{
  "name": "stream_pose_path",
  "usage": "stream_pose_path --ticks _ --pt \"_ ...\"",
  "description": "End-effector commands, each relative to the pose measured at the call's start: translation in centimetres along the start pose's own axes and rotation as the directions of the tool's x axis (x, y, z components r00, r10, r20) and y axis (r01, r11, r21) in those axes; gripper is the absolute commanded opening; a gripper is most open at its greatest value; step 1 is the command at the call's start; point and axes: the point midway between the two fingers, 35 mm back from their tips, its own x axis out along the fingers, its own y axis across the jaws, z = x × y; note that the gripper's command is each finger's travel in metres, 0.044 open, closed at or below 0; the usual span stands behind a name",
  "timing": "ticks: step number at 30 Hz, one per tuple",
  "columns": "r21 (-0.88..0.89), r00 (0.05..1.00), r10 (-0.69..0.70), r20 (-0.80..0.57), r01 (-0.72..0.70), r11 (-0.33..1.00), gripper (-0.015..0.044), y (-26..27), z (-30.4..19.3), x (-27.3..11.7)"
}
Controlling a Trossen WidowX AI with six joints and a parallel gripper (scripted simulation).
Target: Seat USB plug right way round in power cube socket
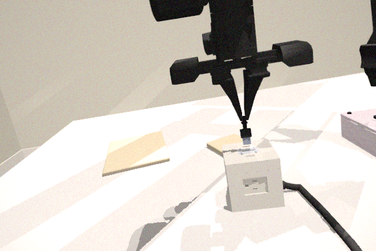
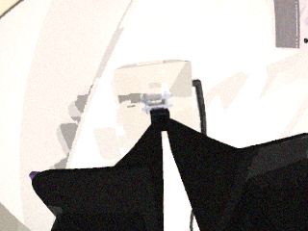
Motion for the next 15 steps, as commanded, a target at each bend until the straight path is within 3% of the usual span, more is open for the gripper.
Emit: stream_pose_path --ticks 1,15 --pt "-0.005 1.0 0.001 0.006 -0.001 1.0 0.0 0.02 0.08 0.11" --pt "-0.012 1.0 0.001 0.009 -0.001 1.0 0.0 0.0 0.14 0.28"
